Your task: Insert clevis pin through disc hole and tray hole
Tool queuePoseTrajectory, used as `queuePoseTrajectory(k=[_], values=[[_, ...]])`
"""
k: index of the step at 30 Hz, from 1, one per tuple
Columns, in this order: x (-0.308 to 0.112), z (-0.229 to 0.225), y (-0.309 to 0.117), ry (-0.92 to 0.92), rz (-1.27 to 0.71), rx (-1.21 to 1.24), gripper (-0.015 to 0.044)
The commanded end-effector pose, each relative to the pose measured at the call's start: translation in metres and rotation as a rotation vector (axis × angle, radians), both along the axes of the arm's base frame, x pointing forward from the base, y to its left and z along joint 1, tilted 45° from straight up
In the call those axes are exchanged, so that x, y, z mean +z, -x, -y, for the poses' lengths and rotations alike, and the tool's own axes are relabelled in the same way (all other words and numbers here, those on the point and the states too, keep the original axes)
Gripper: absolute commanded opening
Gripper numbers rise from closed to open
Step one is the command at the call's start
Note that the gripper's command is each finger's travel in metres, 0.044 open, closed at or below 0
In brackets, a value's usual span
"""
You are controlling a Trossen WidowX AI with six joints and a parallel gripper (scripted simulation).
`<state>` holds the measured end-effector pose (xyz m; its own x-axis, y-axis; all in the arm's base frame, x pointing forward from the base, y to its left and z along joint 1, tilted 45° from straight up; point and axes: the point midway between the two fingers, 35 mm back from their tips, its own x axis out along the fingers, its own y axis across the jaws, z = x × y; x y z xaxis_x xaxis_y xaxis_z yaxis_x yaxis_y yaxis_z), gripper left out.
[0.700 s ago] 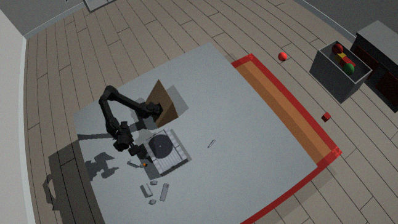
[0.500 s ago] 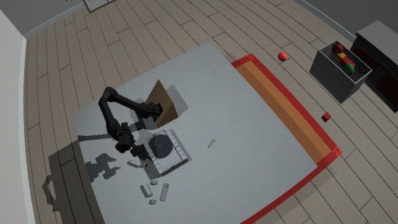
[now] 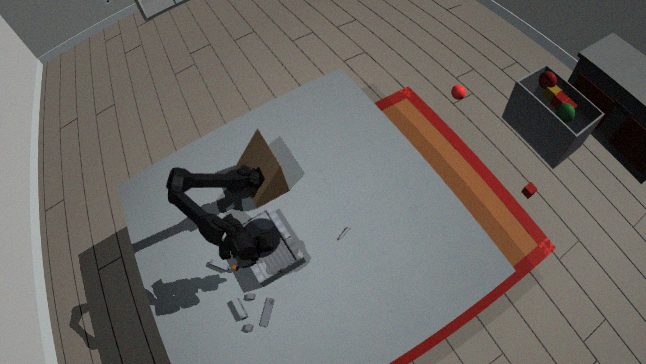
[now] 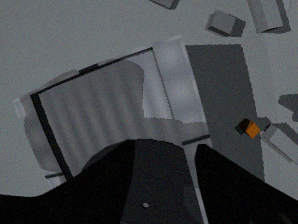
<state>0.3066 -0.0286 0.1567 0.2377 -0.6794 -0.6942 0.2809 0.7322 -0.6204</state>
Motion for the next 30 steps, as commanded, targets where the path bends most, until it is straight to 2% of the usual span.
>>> queuePoseTrajectory(k=[1,14,28,30], values=[[-0.042,-0.049,-0.031,0.053,-0.313,0.307,0.016],[-0.138,-0.134,-0.056,0.203,-0.914,0.893,0.016],[-0.261,-0.199,-0.03,0.35,-1.56,1.493,0.016],[-0.271,-0.203,-0.027,0.359,-1.607,1.535,0.016]])
